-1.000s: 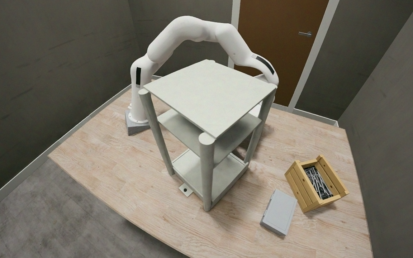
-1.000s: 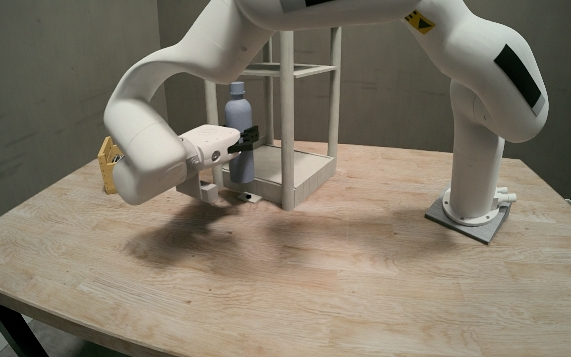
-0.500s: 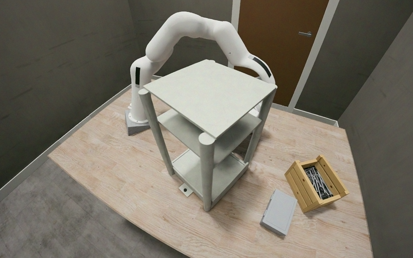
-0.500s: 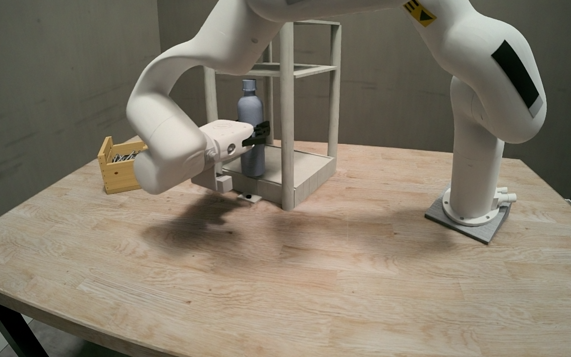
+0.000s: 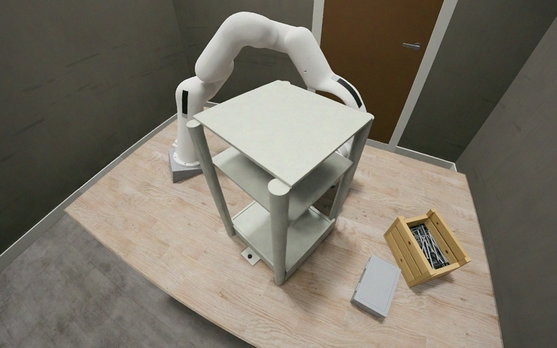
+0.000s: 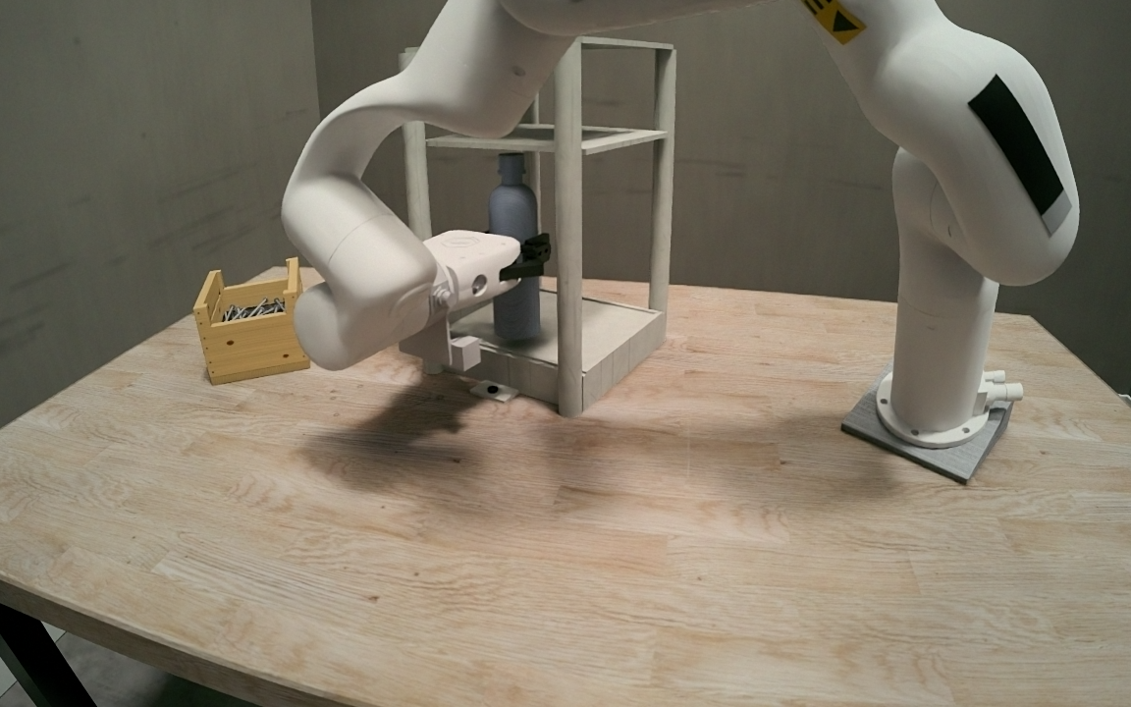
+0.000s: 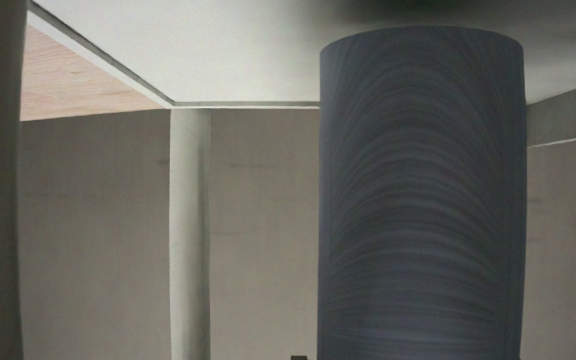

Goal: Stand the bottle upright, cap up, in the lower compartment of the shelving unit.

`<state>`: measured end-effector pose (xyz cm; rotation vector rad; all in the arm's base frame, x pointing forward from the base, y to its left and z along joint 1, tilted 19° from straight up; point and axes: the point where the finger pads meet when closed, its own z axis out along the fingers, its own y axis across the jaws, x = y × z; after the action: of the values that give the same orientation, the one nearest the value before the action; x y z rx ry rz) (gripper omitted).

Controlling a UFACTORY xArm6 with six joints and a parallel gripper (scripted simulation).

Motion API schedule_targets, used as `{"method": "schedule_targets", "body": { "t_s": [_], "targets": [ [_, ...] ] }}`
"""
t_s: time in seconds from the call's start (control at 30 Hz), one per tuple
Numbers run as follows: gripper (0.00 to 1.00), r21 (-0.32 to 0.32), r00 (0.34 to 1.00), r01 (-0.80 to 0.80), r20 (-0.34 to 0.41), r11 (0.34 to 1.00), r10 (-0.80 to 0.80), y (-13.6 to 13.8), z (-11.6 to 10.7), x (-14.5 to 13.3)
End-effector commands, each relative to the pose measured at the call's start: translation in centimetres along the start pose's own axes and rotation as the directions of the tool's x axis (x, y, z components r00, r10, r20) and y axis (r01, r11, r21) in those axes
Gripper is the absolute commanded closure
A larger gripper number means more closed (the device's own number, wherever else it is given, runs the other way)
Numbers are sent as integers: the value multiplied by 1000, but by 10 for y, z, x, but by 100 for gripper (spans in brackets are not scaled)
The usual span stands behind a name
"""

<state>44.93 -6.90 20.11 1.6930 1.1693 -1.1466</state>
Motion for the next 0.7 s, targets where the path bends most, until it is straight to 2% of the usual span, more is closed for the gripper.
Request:
{"method": "schedule_targets", "body": {
  "t_s": [0.0,0.67],
  "targets": [
    [100,-1,1000,-4,-2,1000,4,1,6,-1],
    [100,-1,1000,-4,-2,1000,4,1,9,-1]
  ]
}}
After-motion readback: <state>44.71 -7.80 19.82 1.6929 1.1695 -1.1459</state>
